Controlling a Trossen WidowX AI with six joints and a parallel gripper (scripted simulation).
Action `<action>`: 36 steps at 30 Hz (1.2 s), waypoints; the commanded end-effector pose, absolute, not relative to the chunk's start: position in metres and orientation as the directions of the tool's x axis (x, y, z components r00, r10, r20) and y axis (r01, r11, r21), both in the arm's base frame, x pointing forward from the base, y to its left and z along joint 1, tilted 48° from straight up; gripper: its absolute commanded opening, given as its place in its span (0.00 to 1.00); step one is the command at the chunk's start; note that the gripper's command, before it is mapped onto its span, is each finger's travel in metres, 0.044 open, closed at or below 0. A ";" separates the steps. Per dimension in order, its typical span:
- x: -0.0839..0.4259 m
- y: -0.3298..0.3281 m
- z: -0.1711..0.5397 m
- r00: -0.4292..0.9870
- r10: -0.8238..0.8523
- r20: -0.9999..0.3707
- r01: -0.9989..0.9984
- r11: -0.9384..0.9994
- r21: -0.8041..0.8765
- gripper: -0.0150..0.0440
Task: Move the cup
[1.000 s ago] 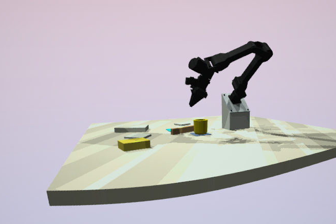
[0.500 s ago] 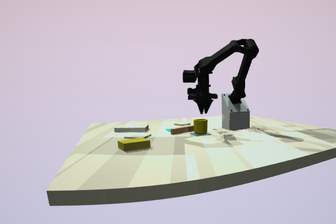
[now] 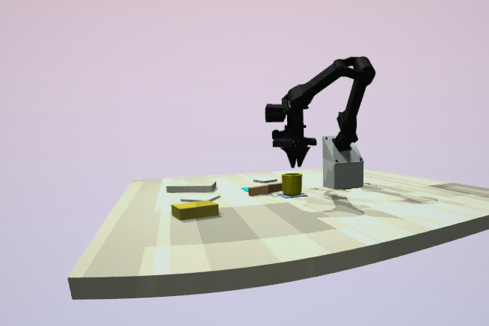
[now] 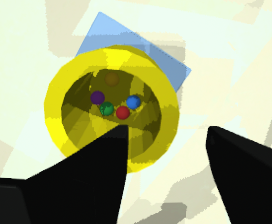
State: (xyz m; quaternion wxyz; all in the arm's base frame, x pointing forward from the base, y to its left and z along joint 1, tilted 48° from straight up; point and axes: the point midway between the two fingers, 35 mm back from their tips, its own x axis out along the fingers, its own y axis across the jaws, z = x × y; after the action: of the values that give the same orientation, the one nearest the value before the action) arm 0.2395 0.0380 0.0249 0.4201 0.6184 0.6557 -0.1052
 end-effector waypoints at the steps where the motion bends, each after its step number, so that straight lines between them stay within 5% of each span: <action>1: 0.238 0.044 0.018 0.109 0.729 -0.676 0.907 0.206 0.368 0.54; 36: 0.242 0.081 -0.014 0.109 0.733 -0.672 0.906 0.204 0.370 0.54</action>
State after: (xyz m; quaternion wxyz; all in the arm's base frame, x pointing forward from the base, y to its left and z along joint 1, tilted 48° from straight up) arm 0.2444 0.0784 -0.0109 0.4180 0.6197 0.6562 -0.1030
